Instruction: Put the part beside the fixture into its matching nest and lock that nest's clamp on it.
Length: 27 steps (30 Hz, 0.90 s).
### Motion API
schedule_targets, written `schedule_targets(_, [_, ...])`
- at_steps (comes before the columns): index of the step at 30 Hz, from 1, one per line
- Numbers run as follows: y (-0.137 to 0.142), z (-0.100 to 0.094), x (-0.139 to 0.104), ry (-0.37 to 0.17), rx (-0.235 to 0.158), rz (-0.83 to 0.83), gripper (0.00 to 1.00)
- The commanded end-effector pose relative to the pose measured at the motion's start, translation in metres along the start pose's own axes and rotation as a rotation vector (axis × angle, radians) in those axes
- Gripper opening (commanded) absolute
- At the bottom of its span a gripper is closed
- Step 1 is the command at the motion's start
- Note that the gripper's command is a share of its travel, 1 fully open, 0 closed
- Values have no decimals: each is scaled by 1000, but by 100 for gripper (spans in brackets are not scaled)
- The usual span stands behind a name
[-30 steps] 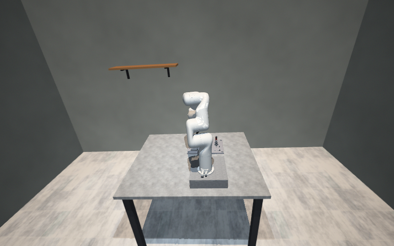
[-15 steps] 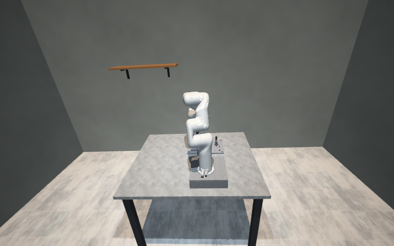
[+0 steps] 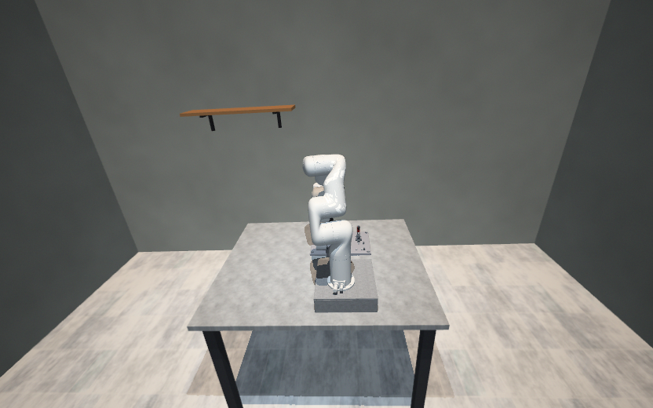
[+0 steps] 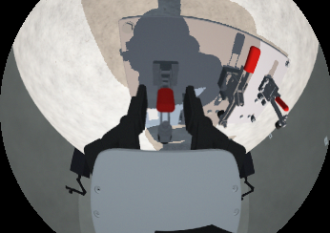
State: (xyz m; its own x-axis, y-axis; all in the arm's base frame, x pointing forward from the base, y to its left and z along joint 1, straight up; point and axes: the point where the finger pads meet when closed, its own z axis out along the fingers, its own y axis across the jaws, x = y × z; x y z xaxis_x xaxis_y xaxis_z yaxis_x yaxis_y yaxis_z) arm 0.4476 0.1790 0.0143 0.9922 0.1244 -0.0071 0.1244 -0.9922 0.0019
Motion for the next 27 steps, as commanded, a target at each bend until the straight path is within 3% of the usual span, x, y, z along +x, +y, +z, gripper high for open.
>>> schedule_targets(1, [-1,6,2,5,1,0,47])
schedule_targets(22, [-1,8,2,5,1,0,47])
schedule_targets(23, [-1,8,2,5,1,0,0])
schedule_targets(27, [-1,8,2,5,1,0,0])
